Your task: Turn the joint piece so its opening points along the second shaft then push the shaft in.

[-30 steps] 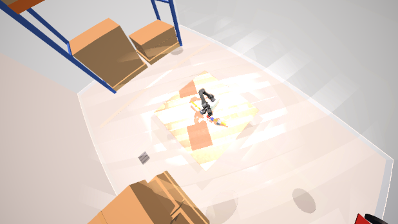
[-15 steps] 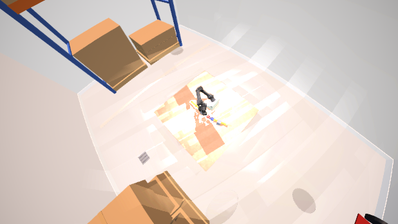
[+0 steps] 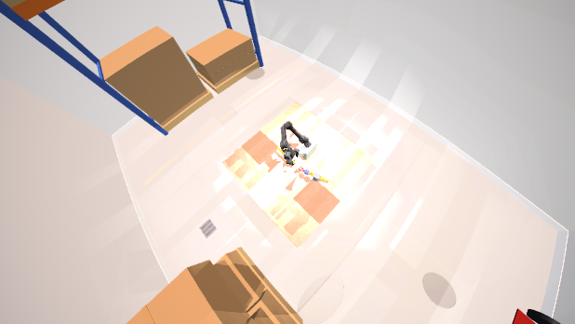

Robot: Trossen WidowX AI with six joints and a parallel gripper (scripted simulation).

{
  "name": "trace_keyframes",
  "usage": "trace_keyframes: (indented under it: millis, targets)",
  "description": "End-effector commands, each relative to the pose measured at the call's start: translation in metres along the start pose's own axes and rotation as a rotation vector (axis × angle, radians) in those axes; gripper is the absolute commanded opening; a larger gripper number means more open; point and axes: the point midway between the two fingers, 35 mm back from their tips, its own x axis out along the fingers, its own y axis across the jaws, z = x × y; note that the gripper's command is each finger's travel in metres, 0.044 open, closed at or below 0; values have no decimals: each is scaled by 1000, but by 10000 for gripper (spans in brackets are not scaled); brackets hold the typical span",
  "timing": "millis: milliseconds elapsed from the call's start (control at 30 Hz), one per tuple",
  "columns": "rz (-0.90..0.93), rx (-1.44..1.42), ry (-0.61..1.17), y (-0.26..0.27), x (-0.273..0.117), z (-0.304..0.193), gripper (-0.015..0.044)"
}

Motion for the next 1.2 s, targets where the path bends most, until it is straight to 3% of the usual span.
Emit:
trace_keyframes:
  millis: [0, 200, 600, 1167]
  targets:
    - [21, 135, 50, -6, 3, 9, 440]
    - [51, 298, 108, -10, 6, 20, 440]
    - [58, 273, 104, -10, 3, 27, 440]
    - [17, -223, -73, -35, -52, 165, 440]
